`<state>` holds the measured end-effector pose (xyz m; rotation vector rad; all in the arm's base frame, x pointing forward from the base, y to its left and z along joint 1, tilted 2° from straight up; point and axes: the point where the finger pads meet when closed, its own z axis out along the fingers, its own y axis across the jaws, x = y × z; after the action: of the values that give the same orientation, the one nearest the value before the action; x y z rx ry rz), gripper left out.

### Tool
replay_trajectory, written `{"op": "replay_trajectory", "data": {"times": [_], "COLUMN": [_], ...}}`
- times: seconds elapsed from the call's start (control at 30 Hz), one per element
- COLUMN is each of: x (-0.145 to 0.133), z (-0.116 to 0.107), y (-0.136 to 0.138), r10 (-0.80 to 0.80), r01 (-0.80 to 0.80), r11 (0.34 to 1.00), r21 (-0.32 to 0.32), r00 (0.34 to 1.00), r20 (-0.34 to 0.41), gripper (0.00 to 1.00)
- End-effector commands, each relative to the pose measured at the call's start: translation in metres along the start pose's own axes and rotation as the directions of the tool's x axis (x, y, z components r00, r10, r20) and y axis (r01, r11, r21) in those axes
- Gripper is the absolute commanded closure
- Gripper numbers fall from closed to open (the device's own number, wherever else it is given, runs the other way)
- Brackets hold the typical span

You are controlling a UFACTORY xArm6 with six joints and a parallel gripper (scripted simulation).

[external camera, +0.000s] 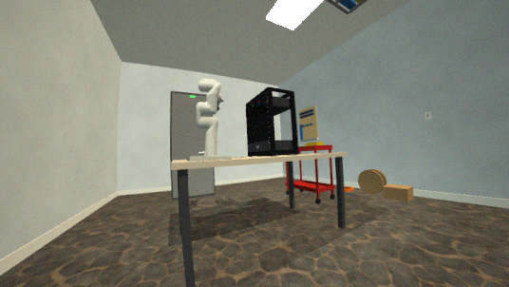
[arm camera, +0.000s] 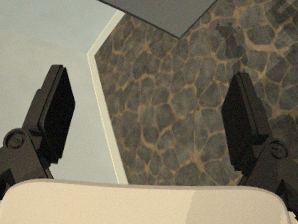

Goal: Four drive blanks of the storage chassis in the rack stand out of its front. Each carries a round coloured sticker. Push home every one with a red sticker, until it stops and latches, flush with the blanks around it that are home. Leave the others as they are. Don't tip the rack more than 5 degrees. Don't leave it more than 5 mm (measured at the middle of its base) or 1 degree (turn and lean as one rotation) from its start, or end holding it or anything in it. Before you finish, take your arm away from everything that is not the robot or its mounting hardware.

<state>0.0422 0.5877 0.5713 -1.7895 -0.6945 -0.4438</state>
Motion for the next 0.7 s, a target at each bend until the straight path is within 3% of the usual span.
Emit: {"op": "replay_trajectory", "data": {"times": [0.0,0.37,0.47,0.53,0.67], "x": [0.014,0.057,0.065,0.065,0.078], "z": [-0.02,-0.101,-0.12,-0.12,-0.159], "y": [-0.01,-0.009,-0.003,-0.003,0.013], "r10": [0.034,0.191,0.228,0.228,0.3], "r01": [-0.029,-0.129,-0.149,-0.149,-0.187], "r11": [0.998,0.97,0.962,0.962,0.944], "r21": [0.064,0.204,0.229,0.229,0.272], "r00": [0.996,0.927,0.899,0.899,0.832], "r20": [-0.078,-0.323,-0.374,-0.374,-0.468], "gripper": [0.0,0.0,0.0,0.0,0.0]}}
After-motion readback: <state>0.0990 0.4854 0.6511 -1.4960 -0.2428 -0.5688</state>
